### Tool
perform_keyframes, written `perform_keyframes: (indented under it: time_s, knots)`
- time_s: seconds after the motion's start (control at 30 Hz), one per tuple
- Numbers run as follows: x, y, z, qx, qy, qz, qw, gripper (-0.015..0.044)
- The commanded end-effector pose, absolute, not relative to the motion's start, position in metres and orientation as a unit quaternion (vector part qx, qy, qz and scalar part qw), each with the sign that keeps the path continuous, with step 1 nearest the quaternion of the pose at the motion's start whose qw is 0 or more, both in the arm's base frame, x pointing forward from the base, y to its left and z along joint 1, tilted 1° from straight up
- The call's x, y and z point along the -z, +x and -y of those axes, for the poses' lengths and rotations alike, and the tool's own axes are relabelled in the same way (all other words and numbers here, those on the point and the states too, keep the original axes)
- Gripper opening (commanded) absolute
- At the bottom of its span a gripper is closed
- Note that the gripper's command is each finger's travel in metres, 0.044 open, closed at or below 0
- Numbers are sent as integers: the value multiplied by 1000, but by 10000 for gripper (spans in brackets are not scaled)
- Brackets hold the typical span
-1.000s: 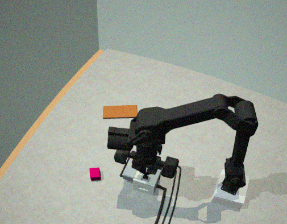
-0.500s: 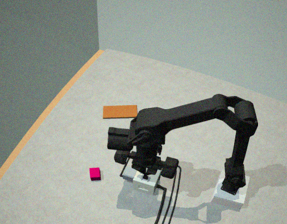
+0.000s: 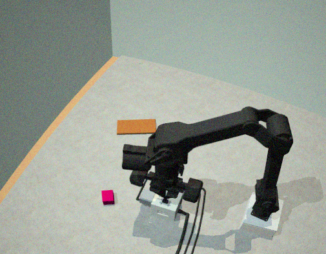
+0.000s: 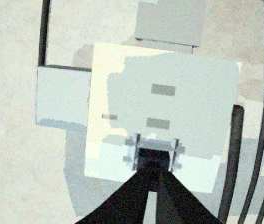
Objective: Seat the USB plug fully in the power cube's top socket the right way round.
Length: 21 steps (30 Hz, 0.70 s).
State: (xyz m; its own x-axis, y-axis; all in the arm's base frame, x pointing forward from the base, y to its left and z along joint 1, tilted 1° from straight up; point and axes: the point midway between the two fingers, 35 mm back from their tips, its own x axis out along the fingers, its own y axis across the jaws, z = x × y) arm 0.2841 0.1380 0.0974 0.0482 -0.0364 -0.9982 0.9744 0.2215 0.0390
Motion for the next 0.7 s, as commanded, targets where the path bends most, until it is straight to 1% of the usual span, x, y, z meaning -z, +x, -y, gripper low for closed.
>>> perform_keyframes:
  time_s: [0.0, 0.67]
  knots:
    - [-95, 284, -138, 442, 441, -529, 574, 0]
    - [-93, 284, -138, 442, 441, -529, 574, 0]
